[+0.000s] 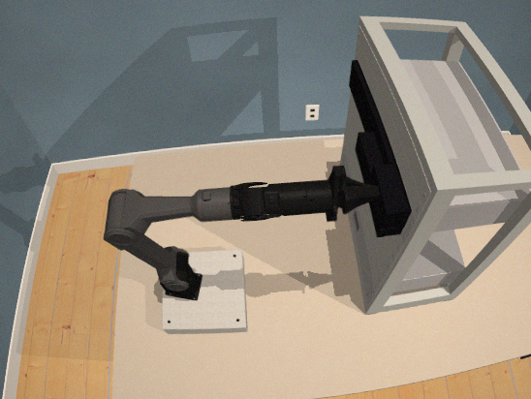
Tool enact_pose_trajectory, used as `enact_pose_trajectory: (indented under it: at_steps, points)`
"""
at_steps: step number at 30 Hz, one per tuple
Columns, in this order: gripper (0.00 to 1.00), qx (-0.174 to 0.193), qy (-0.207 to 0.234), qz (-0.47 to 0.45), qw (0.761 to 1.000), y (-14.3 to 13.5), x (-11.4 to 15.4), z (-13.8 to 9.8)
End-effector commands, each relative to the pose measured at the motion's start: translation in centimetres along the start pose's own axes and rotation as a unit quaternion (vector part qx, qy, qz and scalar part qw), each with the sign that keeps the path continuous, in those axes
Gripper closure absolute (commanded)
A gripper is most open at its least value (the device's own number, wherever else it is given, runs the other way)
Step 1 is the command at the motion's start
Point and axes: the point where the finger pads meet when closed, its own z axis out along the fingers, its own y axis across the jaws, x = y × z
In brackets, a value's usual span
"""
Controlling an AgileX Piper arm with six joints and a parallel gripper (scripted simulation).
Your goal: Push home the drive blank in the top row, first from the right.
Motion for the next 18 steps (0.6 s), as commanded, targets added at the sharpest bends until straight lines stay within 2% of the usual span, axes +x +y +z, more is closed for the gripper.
enact_pose_trajectory:
  at_steps: [1,18]
  points:
    - [1.0,-0.001,0.002,0.0,1.0,0.04,0.05,0.12]
    - [1.0,-0.001,0.002,0.0,1.0,0.17,0.04,1.08]
